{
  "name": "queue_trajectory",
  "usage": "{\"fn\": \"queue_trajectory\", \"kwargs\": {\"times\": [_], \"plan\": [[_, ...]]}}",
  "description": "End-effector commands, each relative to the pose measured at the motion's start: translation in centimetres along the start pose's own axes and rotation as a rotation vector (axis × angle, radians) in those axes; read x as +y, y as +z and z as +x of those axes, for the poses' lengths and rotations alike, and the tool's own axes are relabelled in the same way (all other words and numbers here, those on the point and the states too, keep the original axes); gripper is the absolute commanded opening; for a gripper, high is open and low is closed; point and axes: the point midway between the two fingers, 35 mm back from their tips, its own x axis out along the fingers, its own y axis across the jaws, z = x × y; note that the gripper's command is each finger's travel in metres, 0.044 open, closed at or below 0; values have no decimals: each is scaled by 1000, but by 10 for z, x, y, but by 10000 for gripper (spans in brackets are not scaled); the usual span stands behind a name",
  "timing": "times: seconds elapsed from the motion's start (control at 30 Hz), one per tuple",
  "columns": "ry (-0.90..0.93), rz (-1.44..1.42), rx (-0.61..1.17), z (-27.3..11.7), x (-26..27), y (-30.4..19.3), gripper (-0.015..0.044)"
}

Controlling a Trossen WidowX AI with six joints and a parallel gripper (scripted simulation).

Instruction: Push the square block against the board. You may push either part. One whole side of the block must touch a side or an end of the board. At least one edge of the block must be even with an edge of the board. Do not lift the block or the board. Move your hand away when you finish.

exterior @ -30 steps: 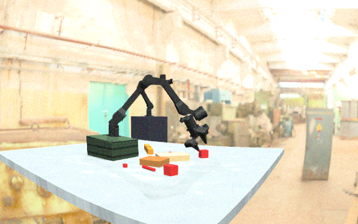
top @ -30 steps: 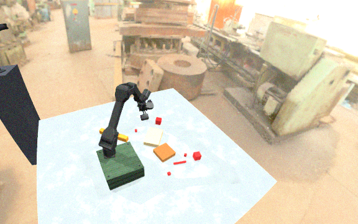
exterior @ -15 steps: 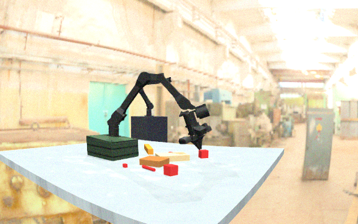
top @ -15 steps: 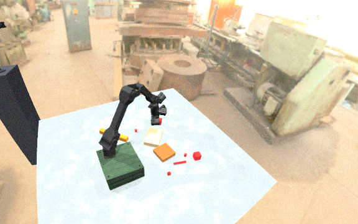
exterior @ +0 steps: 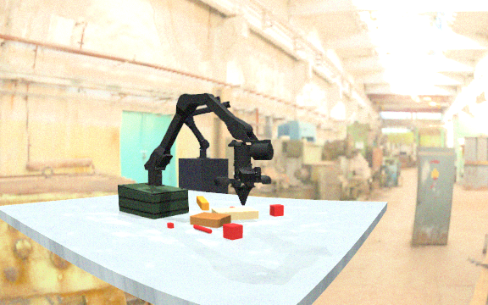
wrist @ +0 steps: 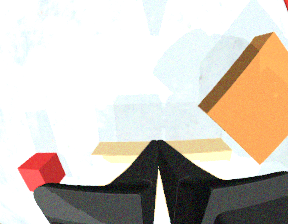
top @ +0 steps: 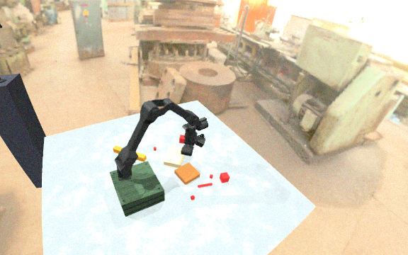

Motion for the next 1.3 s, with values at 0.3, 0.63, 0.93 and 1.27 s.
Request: {"fn": "queue_trajectory", "kwargs": {"times": [0.3, 0.63, 0.93, 1.27], "plan": [[-20, -5, 8, 52, -7, -1, 0], [-20, -5, 10, 52, -6, -14, 0], [-20, -5, 11, 52, -5, -29, 0], [-20, -5, 12, 52, -6, -46, 0]]}}
